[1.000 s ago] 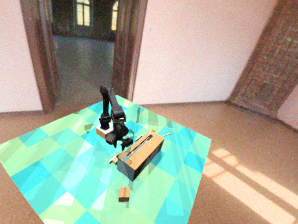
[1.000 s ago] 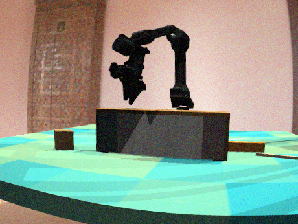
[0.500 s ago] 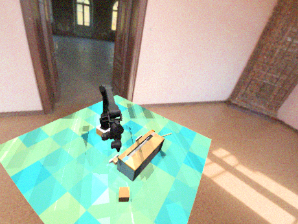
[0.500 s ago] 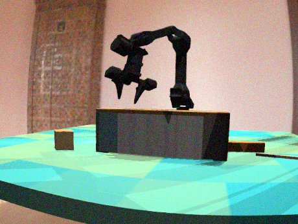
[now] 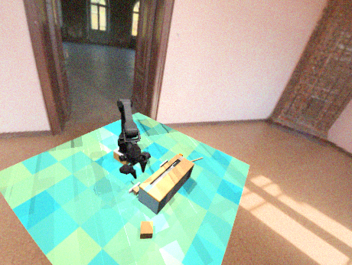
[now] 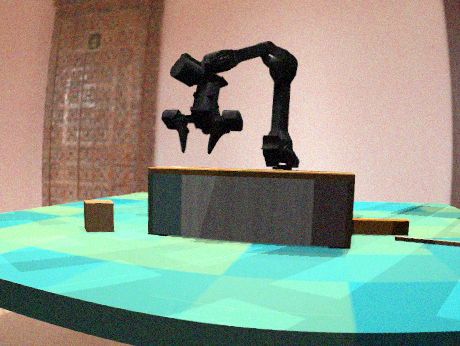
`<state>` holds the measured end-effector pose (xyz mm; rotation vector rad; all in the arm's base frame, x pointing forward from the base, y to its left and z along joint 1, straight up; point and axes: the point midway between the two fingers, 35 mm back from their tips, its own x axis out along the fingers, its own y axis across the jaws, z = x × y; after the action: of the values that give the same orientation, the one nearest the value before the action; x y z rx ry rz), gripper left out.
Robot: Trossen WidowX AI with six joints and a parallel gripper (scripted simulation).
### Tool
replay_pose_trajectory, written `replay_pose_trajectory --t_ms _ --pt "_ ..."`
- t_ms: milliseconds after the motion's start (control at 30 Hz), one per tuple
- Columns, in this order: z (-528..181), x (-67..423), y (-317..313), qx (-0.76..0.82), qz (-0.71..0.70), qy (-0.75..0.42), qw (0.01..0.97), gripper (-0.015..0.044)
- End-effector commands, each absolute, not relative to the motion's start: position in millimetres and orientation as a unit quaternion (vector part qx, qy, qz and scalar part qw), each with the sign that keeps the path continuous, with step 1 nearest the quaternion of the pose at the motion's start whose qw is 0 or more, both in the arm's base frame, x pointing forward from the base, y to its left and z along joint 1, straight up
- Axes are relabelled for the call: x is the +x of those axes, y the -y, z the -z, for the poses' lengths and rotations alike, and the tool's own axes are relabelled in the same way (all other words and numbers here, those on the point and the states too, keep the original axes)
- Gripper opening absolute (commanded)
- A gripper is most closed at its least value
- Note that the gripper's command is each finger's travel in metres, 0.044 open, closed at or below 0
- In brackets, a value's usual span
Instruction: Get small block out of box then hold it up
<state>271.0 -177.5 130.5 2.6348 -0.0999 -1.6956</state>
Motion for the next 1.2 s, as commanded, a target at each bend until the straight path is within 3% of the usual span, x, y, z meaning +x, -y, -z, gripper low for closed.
replay_pose_trajectory --t_ms 0,167,367,1167 --pt "-132.1 270.2 176.8 0.844 0.534 0.045 -0.02 0.0285" --pt "-121.6 271.6 178.4 0.844 0.534 0.045 -0.02 0.0285" --pt "-39.9 269.3 181.1 0.844 0.534 0.045 -0.02 0.0285" --pt "-7.5 271.9 181.1 0.844 0.534 0.045 -0.02 0.0285"
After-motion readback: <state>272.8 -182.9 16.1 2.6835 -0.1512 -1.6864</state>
